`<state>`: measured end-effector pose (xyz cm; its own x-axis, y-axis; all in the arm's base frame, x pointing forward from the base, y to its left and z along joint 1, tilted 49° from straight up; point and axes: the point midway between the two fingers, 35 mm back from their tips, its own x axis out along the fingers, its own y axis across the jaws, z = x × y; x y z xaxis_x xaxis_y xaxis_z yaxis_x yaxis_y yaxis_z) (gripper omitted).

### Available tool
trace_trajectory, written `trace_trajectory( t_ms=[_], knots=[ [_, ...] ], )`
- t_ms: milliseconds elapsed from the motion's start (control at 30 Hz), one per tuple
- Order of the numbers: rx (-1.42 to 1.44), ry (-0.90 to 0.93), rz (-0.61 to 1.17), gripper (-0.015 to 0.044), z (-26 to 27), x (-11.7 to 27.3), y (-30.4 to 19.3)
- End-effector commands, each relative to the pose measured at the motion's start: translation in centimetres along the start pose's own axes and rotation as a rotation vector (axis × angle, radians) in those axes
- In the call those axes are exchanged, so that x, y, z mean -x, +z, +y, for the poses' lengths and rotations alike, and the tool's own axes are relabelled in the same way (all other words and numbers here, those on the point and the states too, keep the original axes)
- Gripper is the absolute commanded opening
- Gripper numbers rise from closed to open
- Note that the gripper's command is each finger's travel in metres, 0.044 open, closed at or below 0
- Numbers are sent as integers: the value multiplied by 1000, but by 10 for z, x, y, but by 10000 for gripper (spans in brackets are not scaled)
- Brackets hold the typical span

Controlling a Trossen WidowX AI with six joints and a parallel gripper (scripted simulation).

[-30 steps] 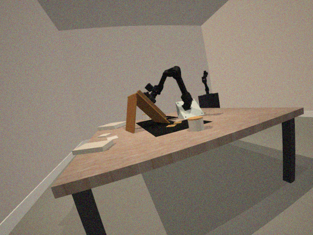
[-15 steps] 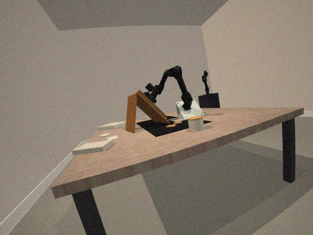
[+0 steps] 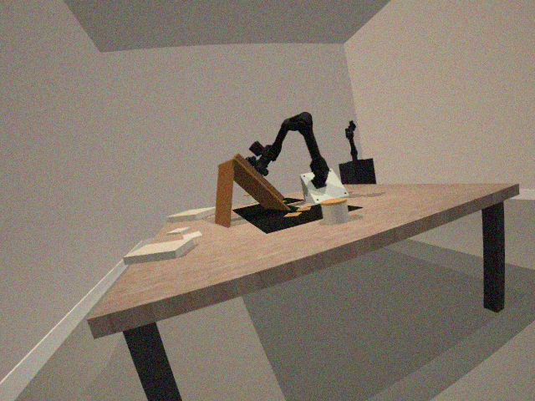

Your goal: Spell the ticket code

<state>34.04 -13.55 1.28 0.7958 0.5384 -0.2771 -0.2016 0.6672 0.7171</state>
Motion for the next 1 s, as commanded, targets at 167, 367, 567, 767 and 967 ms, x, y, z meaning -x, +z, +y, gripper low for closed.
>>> trace_trajectory(
  t_ms=[167, 367, 567, 767, 967],
  knots=[
    [-1, -4, -1, 0, 5, 0, 0],
    [-2, -4, -1, 0, 9, 0, 0],
    [-2, -4, -1, 0, 12, 0, 0],
    [-2, -4, -1, 0, 16, 0, 0],
    [-2, -4, -1, 0, 19, 0, 0]
  ],
)
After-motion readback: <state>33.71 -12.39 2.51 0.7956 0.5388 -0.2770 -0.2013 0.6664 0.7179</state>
